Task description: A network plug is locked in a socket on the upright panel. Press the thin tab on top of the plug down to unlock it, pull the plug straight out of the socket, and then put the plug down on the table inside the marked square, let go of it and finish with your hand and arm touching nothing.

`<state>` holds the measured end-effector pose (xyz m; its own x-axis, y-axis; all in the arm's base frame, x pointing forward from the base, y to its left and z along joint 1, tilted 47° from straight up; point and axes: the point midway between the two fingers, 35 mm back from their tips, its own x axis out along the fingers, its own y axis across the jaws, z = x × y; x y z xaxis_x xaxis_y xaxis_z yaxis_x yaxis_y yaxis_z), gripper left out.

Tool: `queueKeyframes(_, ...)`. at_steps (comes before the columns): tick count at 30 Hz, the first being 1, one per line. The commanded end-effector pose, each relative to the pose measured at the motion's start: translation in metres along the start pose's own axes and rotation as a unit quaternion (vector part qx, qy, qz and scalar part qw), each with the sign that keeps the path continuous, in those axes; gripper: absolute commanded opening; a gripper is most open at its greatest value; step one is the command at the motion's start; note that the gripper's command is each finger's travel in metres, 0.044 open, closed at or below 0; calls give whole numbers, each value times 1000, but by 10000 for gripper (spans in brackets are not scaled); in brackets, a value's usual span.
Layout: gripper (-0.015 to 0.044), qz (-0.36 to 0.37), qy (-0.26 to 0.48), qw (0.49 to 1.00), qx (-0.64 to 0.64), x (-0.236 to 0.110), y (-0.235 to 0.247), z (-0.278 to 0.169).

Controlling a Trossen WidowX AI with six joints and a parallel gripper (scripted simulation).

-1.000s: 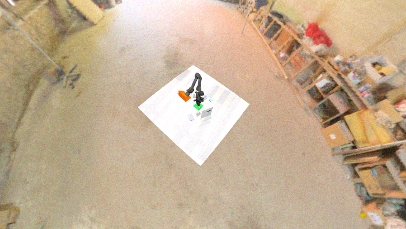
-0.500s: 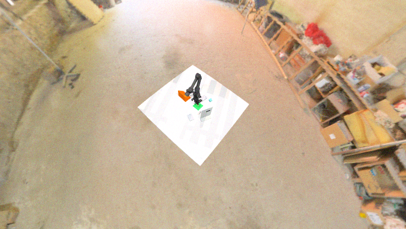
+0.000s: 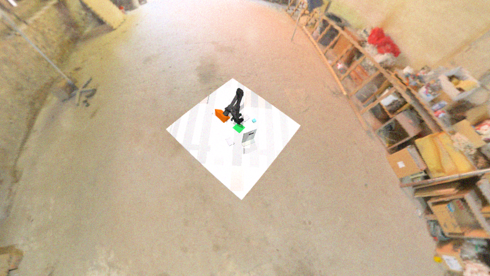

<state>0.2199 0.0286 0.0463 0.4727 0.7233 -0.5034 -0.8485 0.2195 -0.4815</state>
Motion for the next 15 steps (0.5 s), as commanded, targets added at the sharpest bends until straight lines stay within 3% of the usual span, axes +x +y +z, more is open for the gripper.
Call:
queueKeyframes(1,0,-1,-4,1000,-2,2,1,0)
queueKeyframes(15,0,2,-1,1000,-3,14,8,-2)
